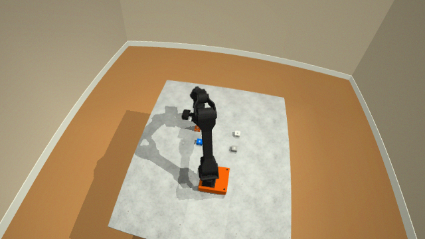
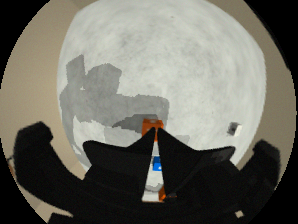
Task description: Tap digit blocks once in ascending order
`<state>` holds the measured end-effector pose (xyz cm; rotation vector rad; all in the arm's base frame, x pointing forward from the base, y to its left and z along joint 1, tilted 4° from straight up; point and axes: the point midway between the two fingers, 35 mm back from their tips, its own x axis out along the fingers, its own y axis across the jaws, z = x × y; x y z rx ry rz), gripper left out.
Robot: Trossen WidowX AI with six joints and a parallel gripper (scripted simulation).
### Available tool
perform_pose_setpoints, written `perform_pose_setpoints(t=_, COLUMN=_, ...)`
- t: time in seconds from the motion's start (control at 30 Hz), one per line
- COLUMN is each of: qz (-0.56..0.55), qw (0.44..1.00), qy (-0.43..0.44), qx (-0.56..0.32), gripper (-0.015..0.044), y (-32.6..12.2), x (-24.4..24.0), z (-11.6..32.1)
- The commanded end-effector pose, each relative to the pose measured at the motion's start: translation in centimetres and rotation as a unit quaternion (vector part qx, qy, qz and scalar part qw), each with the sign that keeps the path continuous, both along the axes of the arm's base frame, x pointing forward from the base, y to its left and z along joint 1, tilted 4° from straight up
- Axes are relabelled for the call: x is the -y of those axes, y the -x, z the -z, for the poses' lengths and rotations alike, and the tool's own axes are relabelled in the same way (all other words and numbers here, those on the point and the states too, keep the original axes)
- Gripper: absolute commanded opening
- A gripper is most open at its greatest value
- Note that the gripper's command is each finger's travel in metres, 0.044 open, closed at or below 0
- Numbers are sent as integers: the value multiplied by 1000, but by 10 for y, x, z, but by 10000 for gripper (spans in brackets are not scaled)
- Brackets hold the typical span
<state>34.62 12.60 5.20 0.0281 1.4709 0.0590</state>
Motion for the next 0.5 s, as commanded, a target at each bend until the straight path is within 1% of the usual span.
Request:
perform_pose_setpoints(t=0.0, qz=-1, qw=1000, qy=4, qx=-6, gripper=20, y=2, x=1, z=10)
perform_pose_setpoints(t=0.3, qz=-1, qw=1000, qy=4, qx=-6, gripper=20, y=2, x=1, z=13)
perform_pose_setpoints(t=0.4, qz=-1, qw=1000, qy=3, qx=-5, gripper=20, y=4, x=2, z=-14)
perform_pose_setpoints(t=0.47, qz=-1, qw=1000, qy=4, qx=-6, gripper=20, y=5, x=2, z=-17)
